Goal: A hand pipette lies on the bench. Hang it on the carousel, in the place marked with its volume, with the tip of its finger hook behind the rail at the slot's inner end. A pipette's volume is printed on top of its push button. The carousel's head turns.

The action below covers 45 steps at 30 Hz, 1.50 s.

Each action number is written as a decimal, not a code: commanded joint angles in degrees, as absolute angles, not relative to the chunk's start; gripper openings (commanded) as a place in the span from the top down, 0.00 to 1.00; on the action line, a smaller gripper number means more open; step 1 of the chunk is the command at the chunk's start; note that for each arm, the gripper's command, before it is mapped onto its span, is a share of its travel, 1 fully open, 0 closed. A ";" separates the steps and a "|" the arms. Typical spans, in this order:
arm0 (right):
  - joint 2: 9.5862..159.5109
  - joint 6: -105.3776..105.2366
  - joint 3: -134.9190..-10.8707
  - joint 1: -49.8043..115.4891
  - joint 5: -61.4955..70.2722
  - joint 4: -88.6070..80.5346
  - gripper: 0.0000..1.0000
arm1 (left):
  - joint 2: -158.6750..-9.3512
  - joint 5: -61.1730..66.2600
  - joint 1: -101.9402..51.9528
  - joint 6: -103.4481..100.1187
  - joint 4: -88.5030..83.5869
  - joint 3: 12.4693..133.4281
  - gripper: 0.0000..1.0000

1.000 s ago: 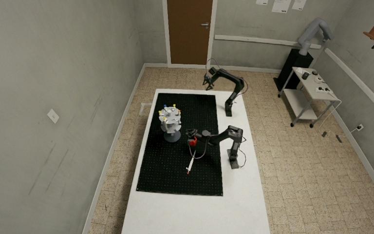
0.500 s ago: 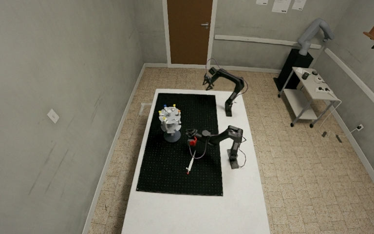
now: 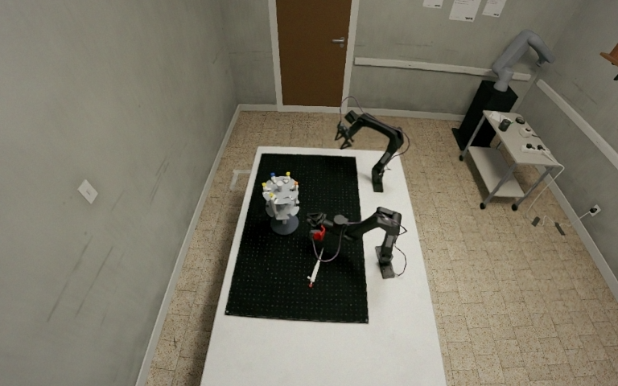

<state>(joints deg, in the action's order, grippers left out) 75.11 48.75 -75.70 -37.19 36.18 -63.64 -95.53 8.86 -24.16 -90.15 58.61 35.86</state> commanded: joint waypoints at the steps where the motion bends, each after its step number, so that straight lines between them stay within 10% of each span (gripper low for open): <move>1: 75.47 49.07 -76.84 -37.71 37.11 -63.16 0.00 | -94.69 8.57 -24.32 -89.61 59.89 37.91 0.51; 45: 75.47 49.07 -76.84 -37.71 37.11 -63.16 0.00 | -93.06 8.51 -24.39 -89.62 56.96 39.22 0.51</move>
<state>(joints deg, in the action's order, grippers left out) 75.11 48.75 -75.70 -37.19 36.18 -63.64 -94.80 8.86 -24.16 -90.15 56.60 37.21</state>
